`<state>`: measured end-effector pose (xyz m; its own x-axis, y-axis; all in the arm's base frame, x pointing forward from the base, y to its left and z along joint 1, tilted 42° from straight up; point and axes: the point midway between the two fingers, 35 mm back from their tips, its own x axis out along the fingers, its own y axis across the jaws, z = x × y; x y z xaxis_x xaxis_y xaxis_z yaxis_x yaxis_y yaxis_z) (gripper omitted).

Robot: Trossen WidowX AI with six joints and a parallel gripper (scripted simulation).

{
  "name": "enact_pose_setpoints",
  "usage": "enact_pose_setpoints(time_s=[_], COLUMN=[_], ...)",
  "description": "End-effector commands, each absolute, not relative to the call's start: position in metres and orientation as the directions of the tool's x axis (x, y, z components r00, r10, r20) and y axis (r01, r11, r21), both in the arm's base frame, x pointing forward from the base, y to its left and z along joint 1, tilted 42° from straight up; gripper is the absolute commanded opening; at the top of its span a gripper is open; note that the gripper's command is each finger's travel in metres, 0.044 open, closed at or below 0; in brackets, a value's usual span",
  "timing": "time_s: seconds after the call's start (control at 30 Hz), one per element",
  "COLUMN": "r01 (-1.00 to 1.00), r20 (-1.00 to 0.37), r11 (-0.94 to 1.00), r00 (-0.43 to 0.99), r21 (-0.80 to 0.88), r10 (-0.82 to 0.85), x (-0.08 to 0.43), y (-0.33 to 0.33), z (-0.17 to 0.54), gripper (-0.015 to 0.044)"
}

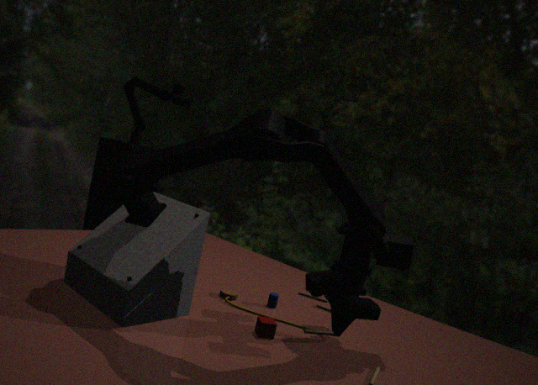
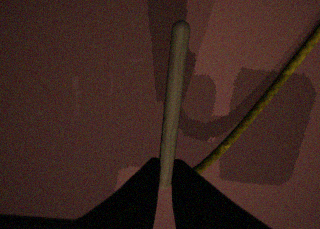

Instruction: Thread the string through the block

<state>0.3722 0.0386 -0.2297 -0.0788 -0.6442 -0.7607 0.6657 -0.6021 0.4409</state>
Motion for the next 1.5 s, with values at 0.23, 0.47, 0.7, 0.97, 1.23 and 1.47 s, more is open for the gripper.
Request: enact_pose_setpoints(time_s=[0.23, 0.47, 0.7, 0.97, 1.23, 1.47], r01=[0.67, 0.67, 0.671, 0.671, 0.672, 0.672], r20=[-0.757, -0.756, -0.756, -0.755, -0.755, -0.755], r11=[-0.599, -0.598, -0.598, -0.598, -0.598, -0.598], r00=[-0.084, -0.084, -0.085, -0.086, -0.087, -0.087], r21=[0.439, 0.439, 0.438, 0.438, 0.438, 0.438], r10=[-0.648, -0.649, -0.649, -0.65, -0.65, -0.65], x=[0.361, 0.355, 0.349, 0.341, 0.333, 0.326], y=[0.031, 0.027, 0.023, 0.018, 0.013, 0.009], z=[-0.225, -0.221, -0.217, -0.213, -0.208, -0.205], gripper=[0.0, 0.0, 0.0, 0.0, 0.0, 0.0])
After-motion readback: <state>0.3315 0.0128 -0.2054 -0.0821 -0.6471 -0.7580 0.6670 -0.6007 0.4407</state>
